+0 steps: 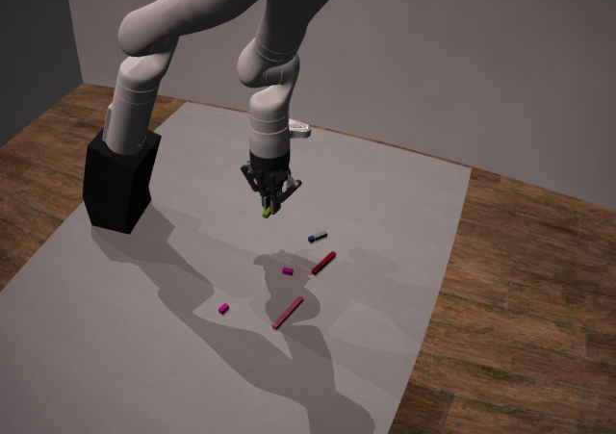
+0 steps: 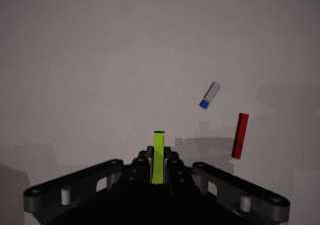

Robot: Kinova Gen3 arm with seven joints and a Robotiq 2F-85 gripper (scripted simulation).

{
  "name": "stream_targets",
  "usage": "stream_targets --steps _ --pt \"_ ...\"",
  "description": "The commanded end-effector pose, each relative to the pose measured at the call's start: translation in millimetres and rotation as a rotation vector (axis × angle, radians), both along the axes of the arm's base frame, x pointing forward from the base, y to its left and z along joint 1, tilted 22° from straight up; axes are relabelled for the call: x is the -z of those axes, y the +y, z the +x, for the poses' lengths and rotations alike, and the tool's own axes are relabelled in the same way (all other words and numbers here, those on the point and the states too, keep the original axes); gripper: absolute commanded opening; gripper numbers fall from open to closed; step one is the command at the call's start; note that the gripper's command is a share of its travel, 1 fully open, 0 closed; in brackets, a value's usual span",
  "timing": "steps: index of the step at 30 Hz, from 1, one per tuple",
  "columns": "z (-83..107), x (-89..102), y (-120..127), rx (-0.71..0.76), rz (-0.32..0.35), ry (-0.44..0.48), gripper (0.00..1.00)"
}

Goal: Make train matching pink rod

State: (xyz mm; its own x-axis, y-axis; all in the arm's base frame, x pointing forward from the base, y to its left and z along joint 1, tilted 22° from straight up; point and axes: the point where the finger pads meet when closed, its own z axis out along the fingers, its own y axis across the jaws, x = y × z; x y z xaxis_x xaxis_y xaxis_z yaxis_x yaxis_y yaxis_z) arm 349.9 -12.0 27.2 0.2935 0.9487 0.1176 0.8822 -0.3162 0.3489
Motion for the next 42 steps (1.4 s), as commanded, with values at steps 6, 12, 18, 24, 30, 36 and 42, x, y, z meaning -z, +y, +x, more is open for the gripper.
stream_targets --steps 6,12,18,24,30,36,42 --pt "3.2 -5.8 -4.1 0.005 -0.009 -0.014 0.05" --pt "4.4 -6.0 -3.8 0.009 -0.008 -0.014 0.05" --pt "20.0 -9.3 0.0 0.071 0.002 -0.016 0.05" --pt "52.4 -18.9 14.0 0.205 0.039 -0.021 0.05" --pt "92.1 -37.0 45.2 0.380 0.119 -0.021 0.05" --pt "108.0 -47.0 63.4 0.454 0.165 -0.017 0.05" --pt "113.9 -51.2 71.1 0.482 0.185 -0.015 0.05"
